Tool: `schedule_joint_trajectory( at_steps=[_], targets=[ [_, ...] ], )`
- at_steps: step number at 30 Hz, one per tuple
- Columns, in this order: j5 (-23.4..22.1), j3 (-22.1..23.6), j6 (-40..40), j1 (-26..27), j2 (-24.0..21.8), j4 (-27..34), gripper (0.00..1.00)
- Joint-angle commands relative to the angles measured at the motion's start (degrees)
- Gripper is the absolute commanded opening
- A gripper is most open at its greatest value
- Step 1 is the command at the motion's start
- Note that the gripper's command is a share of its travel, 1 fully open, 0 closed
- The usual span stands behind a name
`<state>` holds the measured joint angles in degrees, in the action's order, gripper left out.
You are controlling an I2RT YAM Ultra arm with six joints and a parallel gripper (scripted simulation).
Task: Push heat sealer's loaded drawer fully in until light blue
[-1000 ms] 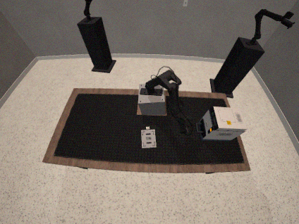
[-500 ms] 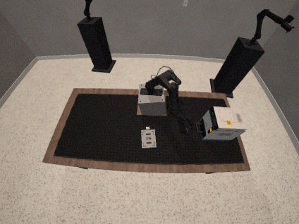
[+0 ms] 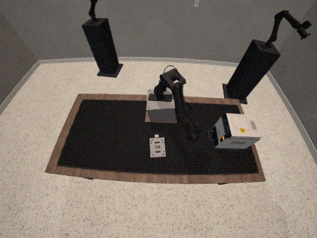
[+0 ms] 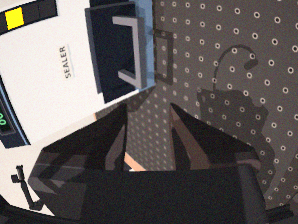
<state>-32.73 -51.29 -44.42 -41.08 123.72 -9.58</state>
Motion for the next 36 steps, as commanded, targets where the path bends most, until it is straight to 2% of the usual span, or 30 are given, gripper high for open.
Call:
schedule_joint_trajectory(
  at_steps=[1, 6, 36],
  targets=[
    [-1.8, 1.4, 2.9, 1.3, -4.2, 2.8, 0.30],
    [-2.6, 1.8, 4.9, 3.2, -7.9, 6.4, 0.30],
    [-2.7, 0.6, 5.3, 2.5, -8.3, 6.3, 0.30]
  ],
)
